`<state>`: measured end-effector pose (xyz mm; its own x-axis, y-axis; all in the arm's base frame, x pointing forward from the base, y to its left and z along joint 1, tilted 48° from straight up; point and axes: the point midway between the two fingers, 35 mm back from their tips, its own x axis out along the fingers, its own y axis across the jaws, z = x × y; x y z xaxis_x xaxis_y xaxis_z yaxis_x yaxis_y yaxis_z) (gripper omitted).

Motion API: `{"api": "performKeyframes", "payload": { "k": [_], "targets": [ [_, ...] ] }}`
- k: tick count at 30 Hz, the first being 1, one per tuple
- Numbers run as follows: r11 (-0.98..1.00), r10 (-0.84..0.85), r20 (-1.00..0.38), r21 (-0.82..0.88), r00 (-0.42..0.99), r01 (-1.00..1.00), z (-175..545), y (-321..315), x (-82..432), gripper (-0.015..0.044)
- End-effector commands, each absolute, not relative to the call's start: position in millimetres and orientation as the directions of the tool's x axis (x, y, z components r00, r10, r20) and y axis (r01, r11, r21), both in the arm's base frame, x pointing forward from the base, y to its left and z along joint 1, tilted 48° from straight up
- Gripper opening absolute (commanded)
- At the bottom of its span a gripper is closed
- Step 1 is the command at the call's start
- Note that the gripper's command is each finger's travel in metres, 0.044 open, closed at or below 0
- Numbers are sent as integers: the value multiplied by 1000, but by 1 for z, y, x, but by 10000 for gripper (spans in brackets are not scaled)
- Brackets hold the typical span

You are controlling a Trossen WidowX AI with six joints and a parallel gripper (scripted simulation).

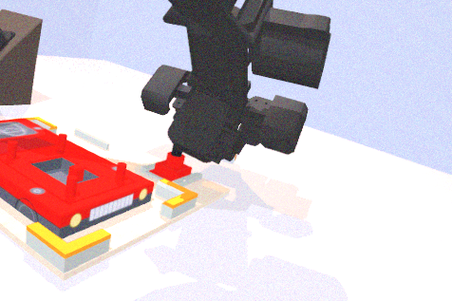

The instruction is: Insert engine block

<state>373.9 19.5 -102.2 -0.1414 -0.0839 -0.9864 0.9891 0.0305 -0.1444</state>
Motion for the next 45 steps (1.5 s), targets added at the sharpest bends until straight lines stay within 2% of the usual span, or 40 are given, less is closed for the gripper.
{"api": "performKeyframes", "payload": {
  "k": [1, 9, 26, 45],
  "targets": [
    [37, -86, -985, -152, -148, 988, -109, 14, 371, 0],
    [37, -87, -985, -152, -148, 988, -112, 10, 372, 0],
    [36, -78, -987, -145, -142, 989, -111, 12, 373, 440],
    [42, -83, -985, -154, -150, 987, -70, 14, 378, 440]
  ]
}}
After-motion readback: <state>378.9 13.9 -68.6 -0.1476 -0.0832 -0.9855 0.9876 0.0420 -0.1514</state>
